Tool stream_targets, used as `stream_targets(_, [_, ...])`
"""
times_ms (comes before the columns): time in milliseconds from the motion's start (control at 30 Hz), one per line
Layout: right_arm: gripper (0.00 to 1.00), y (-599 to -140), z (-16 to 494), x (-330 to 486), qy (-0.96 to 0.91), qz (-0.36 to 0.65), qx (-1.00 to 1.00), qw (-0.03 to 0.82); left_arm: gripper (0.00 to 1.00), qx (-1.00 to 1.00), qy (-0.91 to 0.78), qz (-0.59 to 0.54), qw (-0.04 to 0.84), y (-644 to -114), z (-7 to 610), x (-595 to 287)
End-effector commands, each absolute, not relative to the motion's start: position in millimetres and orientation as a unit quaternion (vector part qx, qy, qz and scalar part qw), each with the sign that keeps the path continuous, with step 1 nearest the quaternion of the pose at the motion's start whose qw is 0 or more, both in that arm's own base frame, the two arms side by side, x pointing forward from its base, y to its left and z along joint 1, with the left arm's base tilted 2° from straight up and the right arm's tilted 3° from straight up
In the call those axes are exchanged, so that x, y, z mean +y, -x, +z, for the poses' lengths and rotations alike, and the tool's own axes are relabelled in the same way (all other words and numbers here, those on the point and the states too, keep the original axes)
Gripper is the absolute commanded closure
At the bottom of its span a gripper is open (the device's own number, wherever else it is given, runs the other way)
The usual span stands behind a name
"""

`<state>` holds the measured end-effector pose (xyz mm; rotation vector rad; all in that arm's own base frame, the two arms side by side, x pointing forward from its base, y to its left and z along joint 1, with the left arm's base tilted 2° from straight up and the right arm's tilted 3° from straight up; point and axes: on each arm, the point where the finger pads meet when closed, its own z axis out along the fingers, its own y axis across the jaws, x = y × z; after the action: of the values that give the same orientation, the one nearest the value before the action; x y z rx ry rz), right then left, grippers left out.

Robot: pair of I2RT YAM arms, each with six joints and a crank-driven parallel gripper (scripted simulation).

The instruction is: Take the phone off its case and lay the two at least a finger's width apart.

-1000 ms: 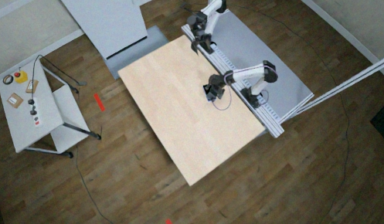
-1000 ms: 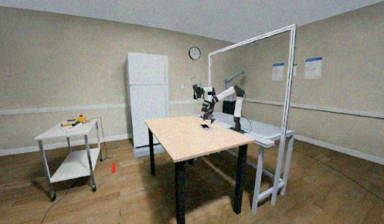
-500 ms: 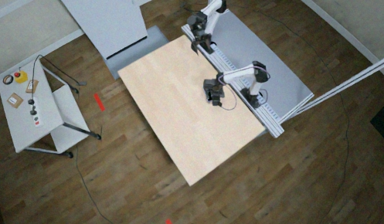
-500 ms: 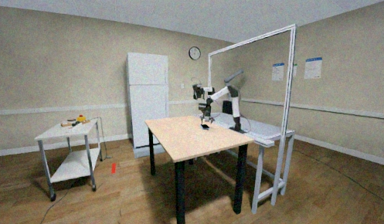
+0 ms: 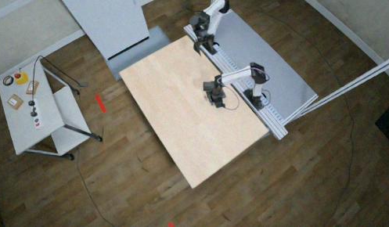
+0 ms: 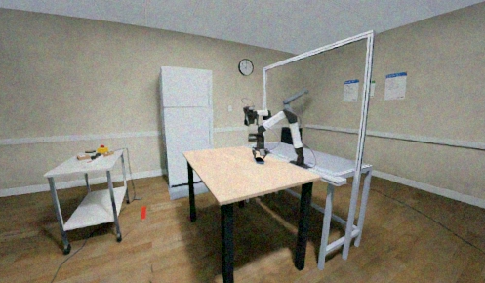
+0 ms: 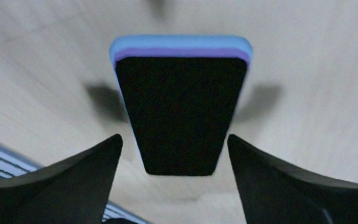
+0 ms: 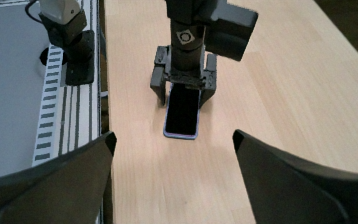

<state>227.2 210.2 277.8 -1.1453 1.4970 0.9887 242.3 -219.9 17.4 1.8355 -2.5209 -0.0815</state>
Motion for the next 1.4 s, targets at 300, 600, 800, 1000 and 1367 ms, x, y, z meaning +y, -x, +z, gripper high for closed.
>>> stream_targets(300, [0.00, -225.1, 270.6, 207.0, 0.467, 0.409, 0.622, 0.477, 0.20, -0.808, -0.590, -0.002, 0.006, -248.0, 17.9, -227.8])
stream_targets(600, [0.00, -225.1, 270.6, 207.0, 0.467, 0.409, 0.622, 0.477, 0.11, -0.808, -0.589, -0.017, 0.016, -246.1, 16.9, -228.5])
stream_targets(800, [0.00, -225.1, 270.6, 207.0, 0.467, 0.409, 0.622, 0.477, 0.23, -0.809, -0.587, -0.014, 0.015, -245.2, 19.2, -227.5])
stream_targets(1000, [0.00, -225.1, 270.6, 207.0, 0.467, 0.409, 0.622, 0.477, 0.14, -0.810, -0.586, -0.002, 0.011, -248.4, 33.8, -229.3])
stream_targets(1367, [0.00, -225.1, 270.6, 207.0, 0.467, 0.409, 0.622, 0.477, 0.06, -0.806, -0.591, -0.005, 0.016, -249.5, 29.7, -224.7])
